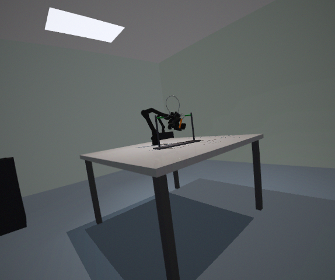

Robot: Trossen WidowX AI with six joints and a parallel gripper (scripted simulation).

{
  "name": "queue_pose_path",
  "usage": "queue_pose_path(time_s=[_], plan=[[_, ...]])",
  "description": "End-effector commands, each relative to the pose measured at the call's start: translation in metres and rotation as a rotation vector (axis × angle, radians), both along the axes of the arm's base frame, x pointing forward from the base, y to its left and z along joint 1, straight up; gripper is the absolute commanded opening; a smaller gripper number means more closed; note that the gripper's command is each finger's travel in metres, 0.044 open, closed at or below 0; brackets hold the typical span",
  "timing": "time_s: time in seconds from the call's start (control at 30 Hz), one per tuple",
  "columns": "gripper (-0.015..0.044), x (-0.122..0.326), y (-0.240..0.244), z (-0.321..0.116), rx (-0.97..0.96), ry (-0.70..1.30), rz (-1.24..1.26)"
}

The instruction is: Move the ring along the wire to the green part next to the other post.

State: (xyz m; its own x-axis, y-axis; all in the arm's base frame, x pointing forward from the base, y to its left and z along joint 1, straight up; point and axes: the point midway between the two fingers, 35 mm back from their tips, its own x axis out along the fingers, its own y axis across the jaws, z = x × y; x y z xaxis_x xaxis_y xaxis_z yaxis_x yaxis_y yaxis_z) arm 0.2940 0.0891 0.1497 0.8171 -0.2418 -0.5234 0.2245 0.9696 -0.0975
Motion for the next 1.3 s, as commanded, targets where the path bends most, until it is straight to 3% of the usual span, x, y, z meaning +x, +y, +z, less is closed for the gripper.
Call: queue_pose_path(time_s=[0.0,1.27], plan=[[-0.0150,0.002,0.009,0.001,0.036,-0.007,0.002],[-0.0150,0.006,0.052,0.002,0.066,-0.029,0.004]])
